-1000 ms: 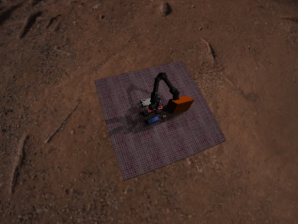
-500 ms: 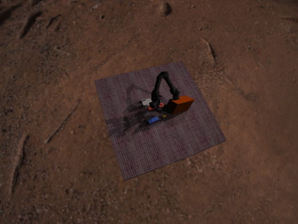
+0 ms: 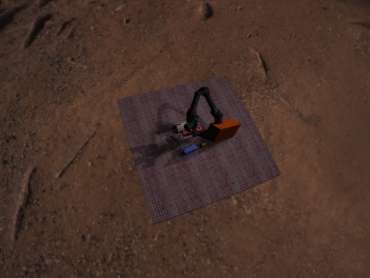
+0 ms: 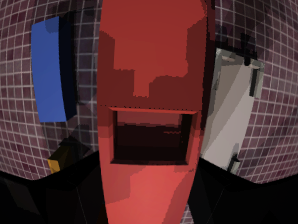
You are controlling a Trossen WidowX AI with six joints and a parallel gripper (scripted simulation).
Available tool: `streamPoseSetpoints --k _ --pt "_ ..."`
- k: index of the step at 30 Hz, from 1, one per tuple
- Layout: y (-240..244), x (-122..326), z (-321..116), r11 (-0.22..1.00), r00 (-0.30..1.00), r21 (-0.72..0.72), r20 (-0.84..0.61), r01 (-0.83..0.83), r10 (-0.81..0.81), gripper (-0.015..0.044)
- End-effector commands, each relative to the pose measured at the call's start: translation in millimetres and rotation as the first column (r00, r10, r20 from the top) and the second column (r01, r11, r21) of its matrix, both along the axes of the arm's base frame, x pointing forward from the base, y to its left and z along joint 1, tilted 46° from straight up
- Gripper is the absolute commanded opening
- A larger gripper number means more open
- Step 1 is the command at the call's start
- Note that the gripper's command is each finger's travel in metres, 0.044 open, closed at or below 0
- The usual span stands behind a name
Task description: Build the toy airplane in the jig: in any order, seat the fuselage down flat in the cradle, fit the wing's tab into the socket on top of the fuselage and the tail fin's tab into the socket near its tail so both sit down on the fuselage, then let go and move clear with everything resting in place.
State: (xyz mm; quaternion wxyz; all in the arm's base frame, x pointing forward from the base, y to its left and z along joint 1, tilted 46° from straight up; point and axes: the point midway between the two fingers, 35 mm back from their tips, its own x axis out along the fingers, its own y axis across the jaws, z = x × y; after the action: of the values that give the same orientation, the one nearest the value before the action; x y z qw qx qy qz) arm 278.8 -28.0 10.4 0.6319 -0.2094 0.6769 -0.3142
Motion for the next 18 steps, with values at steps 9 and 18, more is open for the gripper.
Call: streamPoseSetpoints --k 9,18 --pt "-36.1 -5.3 15.7 1.000 1.000 0.010 0.010 0.000 0.000 0.0000" --pt "-61.7 -13.0 26.8 1.000 1.000 0.009 0.018 0.004 -0.004 0.0000"
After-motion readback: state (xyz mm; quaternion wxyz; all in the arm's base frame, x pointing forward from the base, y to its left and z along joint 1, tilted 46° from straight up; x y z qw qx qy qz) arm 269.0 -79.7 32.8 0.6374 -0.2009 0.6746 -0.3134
